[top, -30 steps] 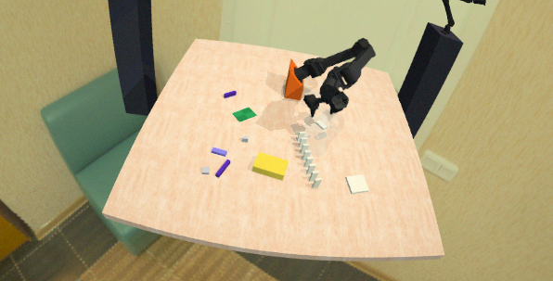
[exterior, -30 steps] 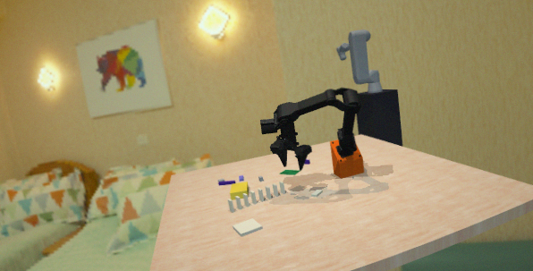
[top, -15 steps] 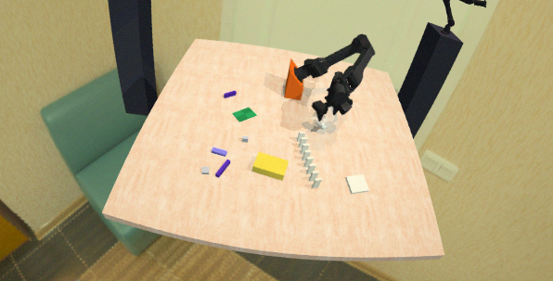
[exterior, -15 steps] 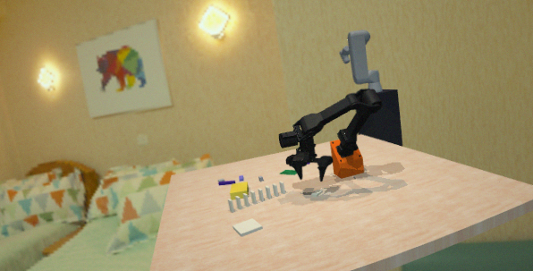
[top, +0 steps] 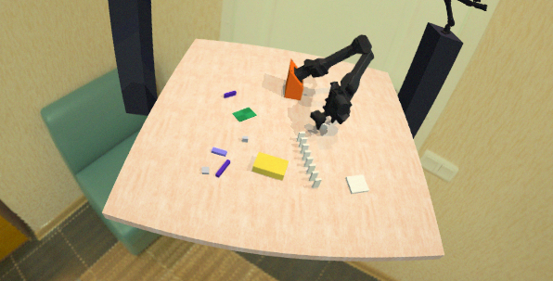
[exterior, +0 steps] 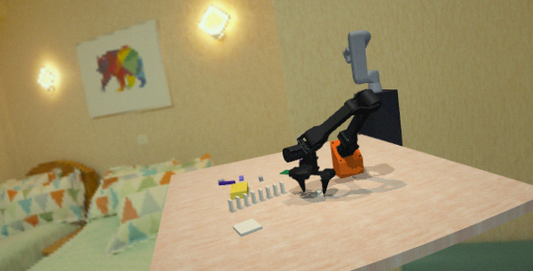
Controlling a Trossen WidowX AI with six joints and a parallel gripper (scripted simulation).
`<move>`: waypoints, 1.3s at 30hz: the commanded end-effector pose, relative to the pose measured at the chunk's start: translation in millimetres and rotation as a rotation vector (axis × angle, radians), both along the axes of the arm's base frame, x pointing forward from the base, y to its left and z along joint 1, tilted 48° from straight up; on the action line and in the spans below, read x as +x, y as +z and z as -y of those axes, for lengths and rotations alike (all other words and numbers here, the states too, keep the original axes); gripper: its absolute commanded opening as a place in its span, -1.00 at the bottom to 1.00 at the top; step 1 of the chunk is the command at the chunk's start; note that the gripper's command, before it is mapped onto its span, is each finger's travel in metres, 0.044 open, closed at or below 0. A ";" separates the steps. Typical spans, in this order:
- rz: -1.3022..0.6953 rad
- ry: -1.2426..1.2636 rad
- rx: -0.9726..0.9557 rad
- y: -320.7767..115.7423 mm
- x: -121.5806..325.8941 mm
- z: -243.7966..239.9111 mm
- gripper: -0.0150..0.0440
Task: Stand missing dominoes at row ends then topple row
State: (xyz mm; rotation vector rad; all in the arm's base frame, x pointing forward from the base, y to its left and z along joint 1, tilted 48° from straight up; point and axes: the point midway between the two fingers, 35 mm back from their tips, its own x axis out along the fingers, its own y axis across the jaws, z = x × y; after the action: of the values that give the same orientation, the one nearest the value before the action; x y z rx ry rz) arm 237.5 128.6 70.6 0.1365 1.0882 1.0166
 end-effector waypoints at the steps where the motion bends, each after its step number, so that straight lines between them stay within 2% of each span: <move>1: -0.008 0.001 -0.004 -5.9 -1.1 -5.4 1.00; 13: -0.008 0.001 -0.003 -10.0 -0.7 -10.7 1.00; 26: -0.008 0.001 -0.003 -10.0 -0.7 -10.7 -0.13; 36: -0.008 0.001 -0.003 -8.7 -0.8 -9.2 -0.13; 39: -0.008 0.001 -0.005 9.7 -2.9 11.3 -0.13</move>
State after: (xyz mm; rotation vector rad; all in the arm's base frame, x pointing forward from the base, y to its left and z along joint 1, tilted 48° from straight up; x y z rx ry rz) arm 233.8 132.6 64.8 0.1378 1.1123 1.0192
